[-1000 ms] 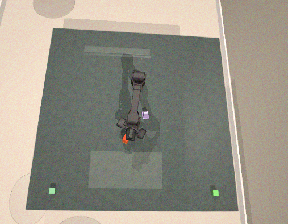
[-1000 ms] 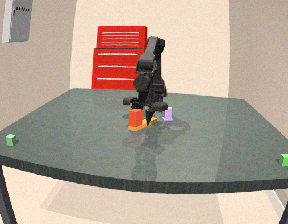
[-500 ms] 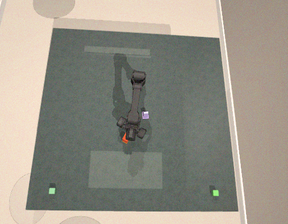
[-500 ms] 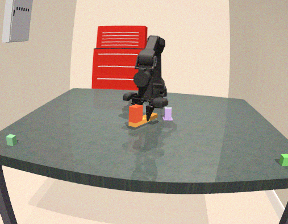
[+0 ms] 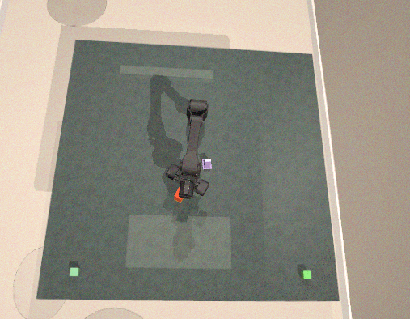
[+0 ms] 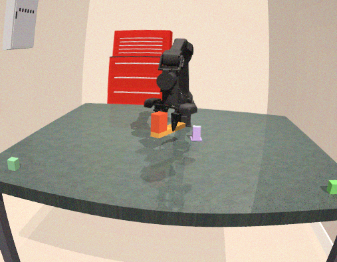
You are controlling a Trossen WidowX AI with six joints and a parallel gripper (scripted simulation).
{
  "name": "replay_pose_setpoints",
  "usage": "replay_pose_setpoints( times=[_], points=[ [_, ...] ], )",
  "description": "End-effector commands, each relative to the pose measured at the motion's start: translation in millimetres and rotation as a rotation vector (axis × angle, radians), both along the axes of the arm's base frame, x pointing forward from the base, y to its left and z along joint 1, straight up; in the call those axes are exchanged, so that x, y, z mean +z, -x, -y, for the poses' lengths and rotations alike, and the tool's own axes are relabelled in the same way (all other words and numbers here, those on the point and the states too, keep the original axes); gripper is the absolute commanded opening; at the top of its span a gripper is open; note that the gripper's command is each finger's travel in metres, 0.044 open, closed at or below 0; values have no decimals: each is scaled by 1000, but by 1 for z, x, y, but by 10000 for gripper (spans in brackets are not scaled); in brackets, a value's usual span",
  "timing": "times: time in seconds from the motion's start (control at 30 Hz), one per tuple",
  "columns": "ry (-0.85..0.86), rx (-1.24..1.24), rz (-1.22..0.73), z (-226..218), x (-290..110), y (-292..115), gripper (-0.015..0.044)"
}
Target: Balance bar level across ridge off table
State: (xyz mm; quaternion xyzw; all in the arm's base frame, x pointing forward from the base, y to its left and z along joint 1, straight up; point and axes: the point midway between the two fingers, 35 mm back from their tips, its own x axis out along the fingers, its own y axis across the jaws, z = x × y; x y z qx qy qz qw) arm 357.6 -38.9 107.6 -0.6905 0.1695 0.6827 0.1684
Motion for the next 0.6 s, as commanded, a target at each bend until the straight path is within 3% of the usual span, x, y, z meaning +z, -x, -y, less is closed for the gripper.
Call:
replay_pose_setpoints(
  times=[0.0, 0.57],
  points=[
    [0, 5, 21, 0, 16, -1, 0],
    [-2, -53, 21, -5, 47, 7, 0]
  ],
)
